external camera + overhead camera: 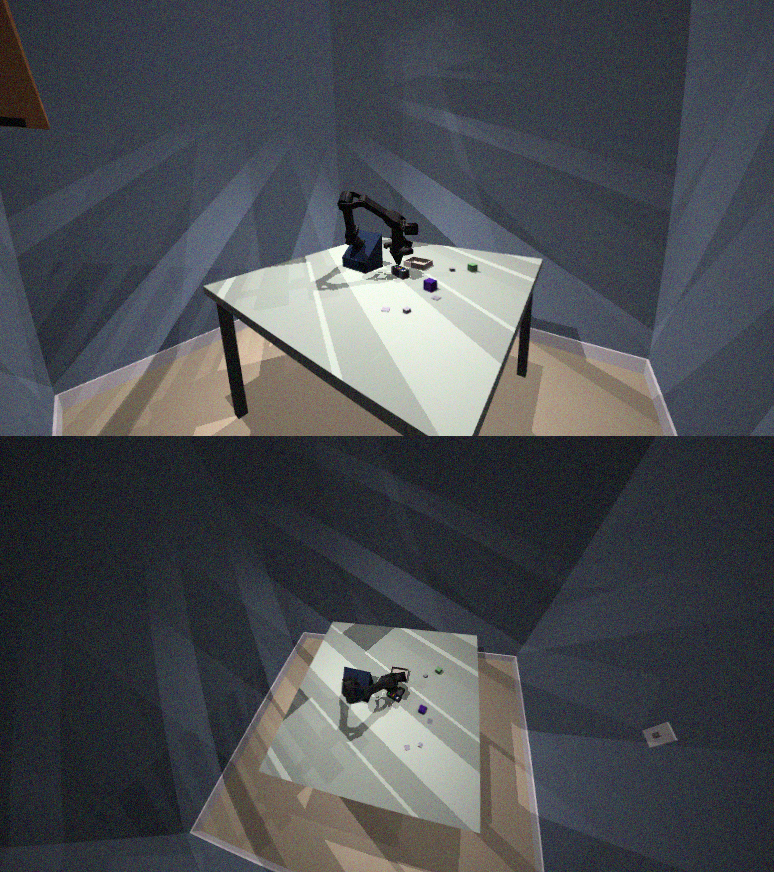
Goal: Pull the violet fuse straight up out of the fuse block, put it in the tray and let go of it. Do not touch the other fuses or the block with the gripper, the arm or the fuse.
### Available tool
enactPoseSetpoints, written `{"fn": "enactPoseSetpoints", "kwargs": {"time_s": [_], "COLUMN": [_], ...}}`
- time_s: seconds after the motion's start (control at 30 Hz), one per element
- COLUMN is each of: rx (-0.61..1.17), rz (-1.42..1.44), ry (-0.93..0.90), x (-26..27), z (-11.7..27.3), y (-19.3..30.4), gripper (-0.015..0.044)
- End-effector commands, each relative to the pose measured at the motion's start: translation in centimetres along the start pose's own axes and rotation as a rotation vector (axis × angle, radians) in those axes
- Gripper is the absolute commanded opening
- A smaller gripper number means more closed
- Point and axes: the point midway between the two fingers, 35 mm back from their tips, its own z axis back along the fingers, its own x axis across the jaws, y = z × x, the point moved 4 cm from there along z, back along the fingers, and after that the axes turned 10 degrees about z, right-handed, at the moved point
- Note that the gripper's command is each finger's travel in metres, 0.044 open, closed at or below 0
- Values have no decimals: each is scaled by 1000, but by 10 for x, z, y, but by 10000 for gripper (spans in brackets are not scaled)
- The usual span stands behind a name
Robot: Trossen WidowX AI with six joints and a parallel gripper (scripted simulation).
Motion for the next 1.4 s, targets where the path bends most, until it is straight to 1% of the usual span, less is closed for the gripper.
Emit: {"fn": "enactPoseSetpoints", "kwargs": {"time_s": [0.0, 1.2, 1.37], "rx": [5, 6, 3], "rz": [4, 4, 1], "ry": [-2, -2, -3], "x": [1, 2, 2], "z": [-5, -21, -20], "y": [1, 1, 0], "gripper": [60, 60, 27]}}
